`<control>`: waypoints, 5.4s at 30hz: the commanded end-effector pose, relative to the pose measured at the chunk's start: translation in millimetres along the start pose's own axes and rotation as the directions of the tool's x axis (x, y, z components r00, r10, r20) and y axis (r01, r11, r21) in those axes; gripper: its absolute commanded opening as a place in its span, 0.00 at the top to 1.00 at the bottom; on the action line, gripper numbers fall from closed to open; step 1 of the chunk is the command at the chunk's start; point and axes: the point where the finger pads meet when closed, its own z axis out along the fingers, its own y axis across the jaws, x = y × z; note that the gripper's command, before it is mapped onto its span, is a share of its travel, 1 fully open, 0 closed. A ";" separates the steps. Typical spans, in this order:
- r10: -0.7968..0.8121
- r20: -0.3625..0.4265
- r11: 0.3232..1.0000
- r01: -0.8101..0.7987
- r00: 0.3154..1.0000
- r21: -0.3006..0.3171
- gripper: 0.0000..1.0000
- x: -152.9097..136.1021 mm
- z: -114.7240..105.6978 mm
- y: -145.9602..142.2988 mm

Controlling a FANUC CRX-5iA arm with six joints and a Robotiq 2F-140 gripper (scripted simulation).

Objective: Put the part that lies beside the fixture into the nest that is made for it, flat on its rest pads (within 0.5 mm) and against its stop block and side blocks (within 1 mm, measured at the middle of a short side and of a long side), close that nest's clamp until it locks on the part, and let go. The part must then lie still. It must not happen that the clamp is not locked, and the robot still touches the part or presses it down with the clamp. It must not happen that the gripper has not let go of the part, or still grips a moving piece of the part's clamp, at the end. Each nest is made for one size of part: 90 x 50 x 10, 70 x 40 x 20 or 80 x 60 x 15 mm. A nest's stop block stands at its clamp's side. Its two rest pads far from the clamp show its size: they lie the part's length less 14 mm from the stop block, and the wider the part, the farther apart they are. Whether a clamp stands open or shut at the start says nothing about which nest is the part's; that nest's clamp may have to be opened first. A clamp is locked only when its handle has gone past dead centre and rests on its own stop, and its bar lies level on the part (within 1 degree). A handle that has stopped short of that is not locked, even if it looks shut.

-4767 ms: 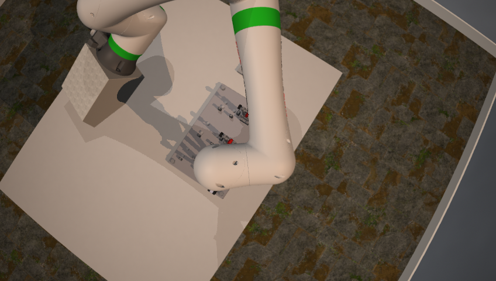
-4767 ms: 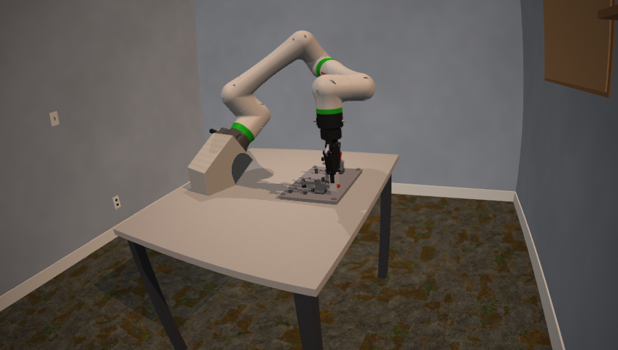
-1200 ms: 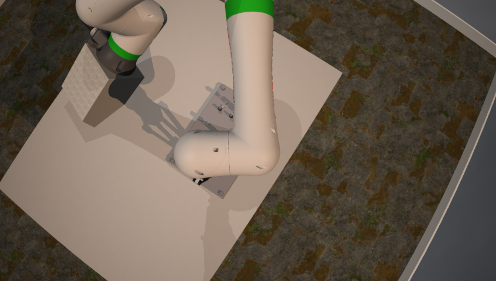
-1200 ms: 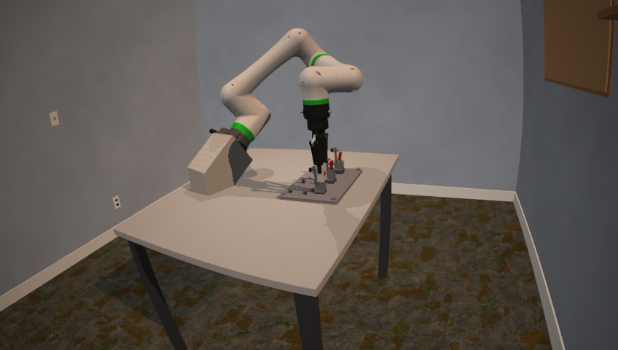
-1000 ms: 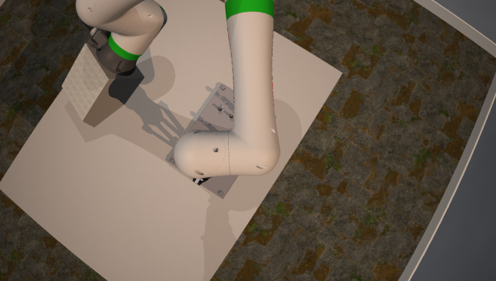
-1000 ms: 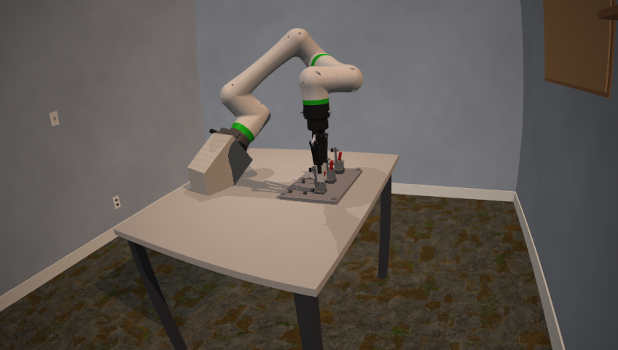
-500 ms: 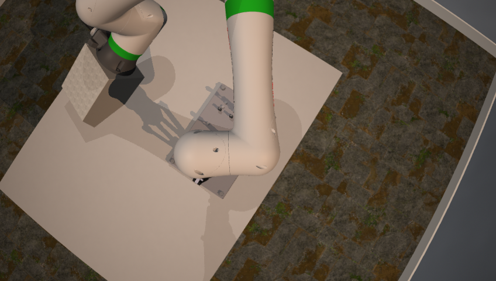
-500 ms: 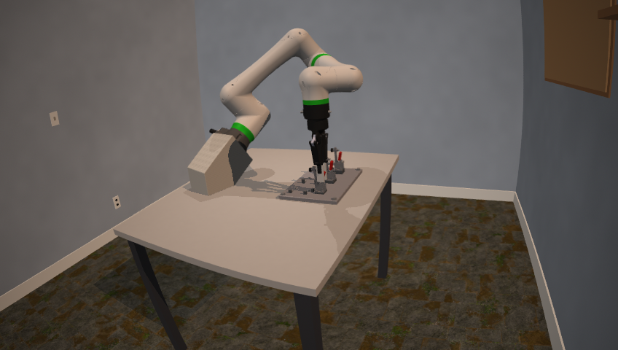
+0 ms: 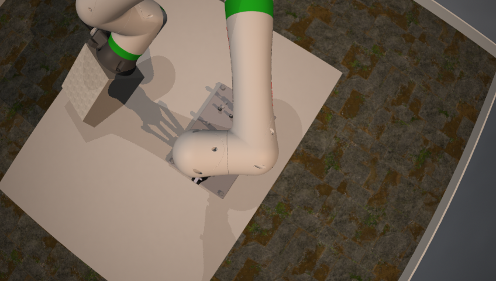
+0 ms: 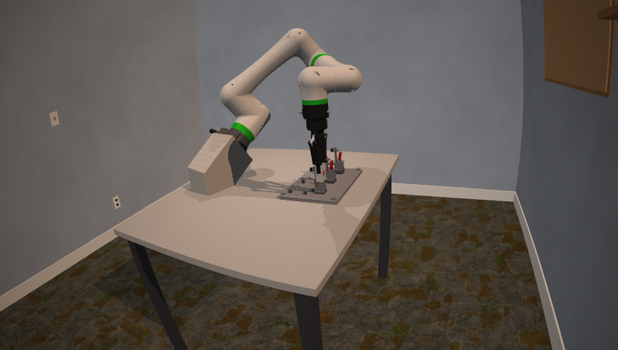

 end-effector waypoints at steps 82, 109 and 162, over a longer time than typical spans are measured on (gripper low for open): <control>0.001 0.001 1.000 -0.001 1.000 0.000 0.72 -1.8 -59.8 0.2; 0.001 0.001 1.000 -0.001 1.000 0.000 0.42 -1.7 -106.8 0.2; 0.001 0.001 1.000 -0.001 1.000 0.000 0.42 -56.6 -119.2 -240.9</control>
